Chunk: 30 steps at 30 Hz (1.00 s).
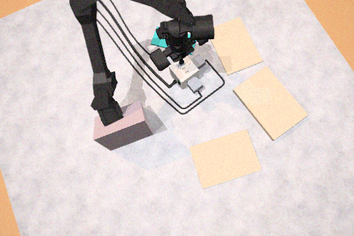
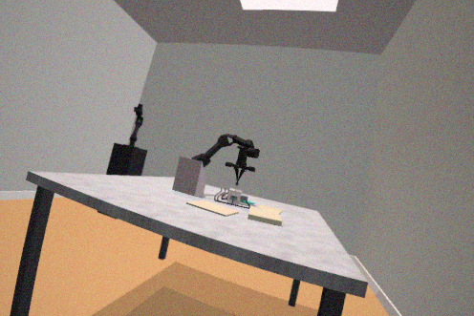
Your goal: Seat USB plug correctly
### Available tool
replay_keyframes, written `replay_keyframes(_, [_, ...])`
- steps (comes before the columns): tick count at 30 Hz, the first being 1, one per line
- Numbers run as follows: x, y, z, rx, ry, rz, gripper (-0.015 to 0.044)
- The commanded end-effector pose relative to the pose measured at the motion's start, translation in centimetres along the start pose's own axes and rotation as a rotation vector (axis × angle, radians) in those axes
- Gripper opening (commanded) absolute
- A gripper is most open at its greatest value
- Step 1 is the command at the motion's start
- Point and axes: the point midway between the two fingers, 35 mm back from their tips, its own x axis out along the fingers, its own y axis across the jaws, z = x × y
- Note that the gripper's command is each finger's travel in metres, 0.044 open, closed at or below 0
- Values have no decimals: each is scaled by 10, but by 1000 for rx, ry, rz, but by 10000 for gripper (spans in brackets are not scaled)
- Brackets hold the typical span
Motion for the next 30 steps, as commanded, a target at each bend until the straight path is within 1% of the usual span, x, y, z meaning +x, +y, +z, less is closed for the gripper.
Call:
replay_keyframes(1, [0,1,0,-101,0,1,0])
replay_keyframes(30, [2,0,1,-94,-13,1,0])
